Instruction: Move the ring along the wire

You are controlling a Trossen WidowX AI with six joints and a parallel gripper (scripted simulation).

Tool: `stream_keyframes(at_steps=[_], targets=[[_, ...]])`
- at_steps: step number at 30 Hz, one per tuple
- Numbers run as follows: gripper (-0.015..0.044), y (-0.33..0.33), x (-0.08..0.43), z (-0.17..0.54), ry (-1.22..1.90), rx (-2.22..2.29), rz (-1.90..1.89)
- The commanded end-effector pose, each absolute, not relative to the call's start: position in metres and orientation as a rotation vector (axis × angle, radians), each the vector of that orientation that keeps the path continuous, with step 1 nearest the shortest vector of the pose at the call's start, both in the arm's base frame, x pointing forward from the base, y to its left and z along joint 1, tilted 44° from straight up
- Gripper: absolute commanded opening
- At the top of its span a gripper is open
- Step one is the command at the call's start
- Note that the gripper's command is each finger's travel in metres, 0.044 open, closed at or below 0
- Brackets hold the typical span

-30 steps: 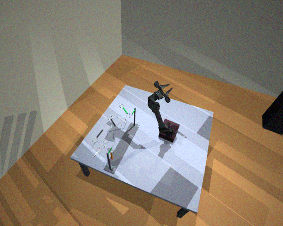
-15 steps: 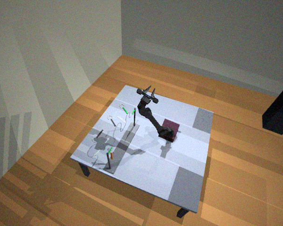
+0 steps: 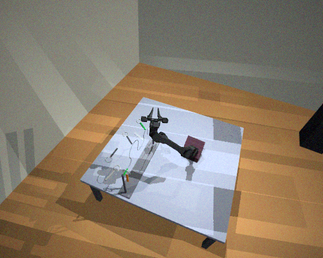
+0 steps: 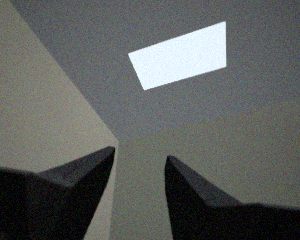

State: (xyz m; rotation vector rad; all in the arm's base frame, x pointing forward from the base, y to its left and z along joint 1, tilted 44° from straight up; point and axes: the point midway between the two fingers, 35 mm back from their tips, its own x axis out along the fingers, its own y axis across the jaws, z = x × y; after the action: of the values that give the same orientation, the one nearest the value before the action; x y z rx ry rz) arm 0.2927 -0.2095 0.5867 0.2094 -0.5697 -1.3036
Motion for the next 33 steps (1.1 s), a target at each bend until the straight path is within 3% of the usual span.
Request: stream_keyframes(at_steps=[1, 20, 33], targets=[[0.016, -0.174, 0.308, 0.59, -0.581, 0.246, -1.165], [0.016, -0.009, 0.341, 0.591, -0.54, 0.361, -0.592], [0.016, 0.127, 0.328, 0.577, -0.425, 0.31, -0.168]])
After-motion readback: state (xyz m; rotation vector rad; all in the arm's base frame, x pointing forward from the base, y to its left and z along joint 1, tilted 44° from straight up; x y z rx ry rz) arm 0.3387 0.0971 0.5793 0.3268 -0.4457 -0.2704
